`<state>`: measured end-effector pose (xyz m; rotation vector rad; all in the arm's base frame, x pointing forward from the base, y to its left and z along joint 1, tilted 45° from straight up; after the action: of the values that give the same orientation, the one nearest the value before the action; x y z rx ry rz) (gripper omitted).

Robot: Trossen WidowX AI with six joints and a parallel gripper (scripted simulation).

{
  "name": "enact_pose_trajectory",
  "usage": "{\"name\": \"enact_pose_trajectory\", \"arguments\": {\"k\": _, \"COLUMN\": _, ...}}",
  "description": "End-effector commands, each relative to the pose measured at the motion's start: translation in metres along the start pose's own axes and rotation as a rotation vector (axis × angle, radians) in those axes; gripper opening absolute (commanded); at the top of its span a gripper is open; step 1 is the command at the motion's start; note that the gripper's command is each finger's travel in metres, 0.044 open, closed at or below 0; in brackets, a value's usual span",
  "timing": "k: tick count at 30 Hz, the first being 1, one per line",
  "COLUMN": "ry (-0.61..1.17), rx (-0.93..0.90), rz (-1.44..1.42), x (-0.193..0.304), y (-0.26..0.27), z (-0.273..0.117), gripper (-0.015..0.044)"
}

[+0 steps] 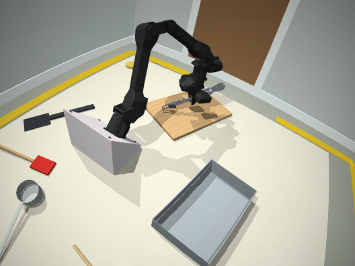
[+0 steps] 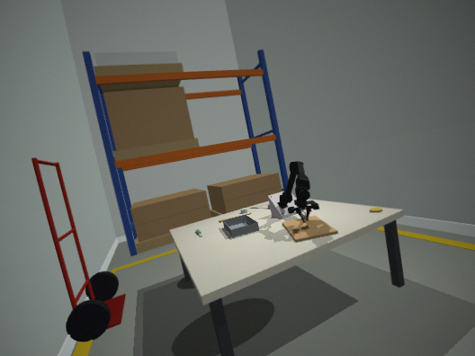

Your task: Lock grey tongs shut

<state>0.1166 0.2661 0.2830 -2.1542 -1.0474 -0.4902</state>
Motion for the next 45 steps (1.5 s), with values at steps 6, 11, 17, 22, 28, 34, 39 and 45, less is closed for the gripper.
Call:
{"name": "enact_pose_trajectory", "arguments": {"k": 6, "ry": 0.0, "rx": 0.001, "rz": 0.0, "x": 0.0, "y": 0.0, "z": 0.0, "gripper": 0.0323}}
{"name": "enact_pose_trajectory", "arguments": {"k": 11, "ry": 0.0, "rx": 0.001, "rz": 0.0, "x": 0.0, "y": 0.0, "z": 0.0, "gripper": 0.044}}
{"name": "enact_pose_trajectory", "arguments": {"k": 17, "ry": -0.005, "rx": -0.011, "rz": 0.28, "x": 0.004, "y": 0.008, "z": -0.004, "gripper": 0.044}}
{"name": "enact_pose_trajectory", "arguments": {"k": 22, "ry": -0.01, "rx": -0.033, "rz": 0.841, "x": 0.009, "y": 0.022, "z": -0.011, "gripper": 0.044}}
{"name": "enact_pose_trajectory", "arguments": {"k": 28, "ry": -0.001, "rx": -0.058, "rz": 1.517, "x": 0.016, "y": 0.04, "z": -0.02, "gripper": 0.044}}
{"name": "enact_pose_trajectory", "arguments": {"k": 34, "ry": 0.025, "rx": -0.077, "rz": 2.196, "x": 0.021, "y": 0.057, "z": -0.031, "gripper": 0.044}}
{"name": "enact_pose_trajectory", "arguments": {"k": 39, "ry": 0.046, "rx": -0.086, "rz": 2.626, "x": 0.024, "y": 0.071, "z": -0.04, "gripper": 0.044}}
{"name": "enact_pose_trajectory", "arguments": {"k": 45, "ry": 0.071, "rx": -0.087, "rz": 3.084, "x": 0.028, "y": 0.086, "z": -0.052, "gripper": 0.044}}
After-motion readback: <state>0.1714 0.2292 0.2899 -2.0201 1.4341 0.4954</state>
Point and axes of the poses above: the point midway between the two fingers, 35 mm back from their tips, its own z axis out along the fingers, its own y axis across the jaws, x = y × z, the point moved 1 cm from there along -z, back along the fingers, and after that the axes turned 1 degree about -z, right-handed, at the moved point
